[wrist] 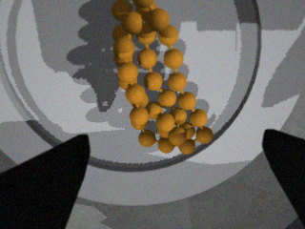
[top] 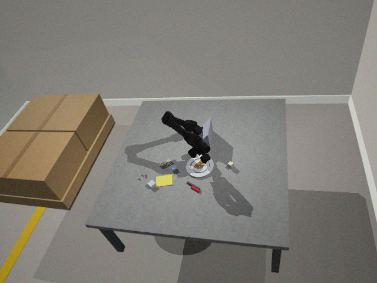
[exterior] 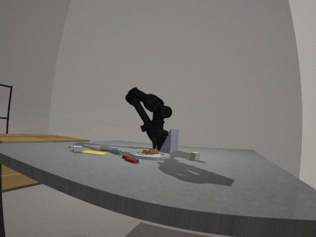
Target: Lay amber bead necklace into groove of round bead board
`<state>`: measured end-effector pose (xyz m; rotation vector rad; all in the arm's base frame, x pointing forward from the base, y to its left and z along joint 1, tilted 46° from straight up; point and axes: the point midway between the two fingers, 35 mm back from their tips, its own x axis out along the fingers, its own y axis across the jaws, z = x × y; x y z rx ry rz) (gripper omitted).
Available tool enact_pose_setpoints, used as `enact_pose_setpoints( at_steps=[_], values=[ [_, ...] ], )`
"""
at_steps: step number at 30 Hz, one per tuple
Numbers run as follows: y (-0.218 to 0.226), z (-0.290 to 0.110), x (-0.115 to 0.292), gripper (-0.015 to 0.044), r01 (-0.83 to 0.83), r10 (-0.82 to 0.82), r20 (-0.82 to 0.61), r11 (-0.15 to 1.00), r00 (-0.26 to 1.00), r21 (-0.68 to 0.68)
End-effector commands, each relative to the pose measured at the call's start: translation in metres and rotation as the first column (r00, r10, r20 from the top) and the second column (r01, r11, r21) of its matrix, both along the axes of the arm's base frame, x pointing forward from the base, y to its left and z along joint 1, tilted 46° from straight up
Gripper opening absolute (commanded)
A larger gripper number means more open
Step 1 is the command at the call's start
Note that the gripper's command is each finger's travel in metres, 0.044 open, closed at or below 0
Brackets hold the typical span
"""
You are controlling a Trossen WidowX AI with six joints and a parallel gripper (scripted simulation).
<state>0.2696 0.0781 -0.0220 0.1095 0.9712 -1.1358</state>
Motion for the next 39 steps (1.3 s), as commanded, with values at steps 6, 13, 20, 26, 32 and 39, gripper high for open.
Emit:
enact_pose_setpoints(
  at_steps=[6, 13, 20, 26, 32, 39],
  values=[
    [0.005, 0.010, 0.013, 0.0380, -0.040, 0.040, -0.046, 0.999, 0.998, 0.000],
    [0.012, 0.031, 0.036, 0.0380, -0.123, 0.122, -0.130, 0.992, 0.984, -0.002],
    [0.008, 0.027, 0.037, 0.0380, -0.123, 0.122, -0.130, 0.992, 0.984, -0.003],
    [0.010, 0.026, 0.037, 0.0380, -0.122, 0.121, -0.122, 0.993, 0.985, 0.004],
    [0.004, 0.021, 0.038, 0.0380, -0.122, 0.121, -0.124, 0.993, 0.985, 0.002],
    [-0.005, 0.013, 0.039, 0.0380, -0.123, 0.122, -0.126, 0.992, 0.985, 0.000]
  ],
)
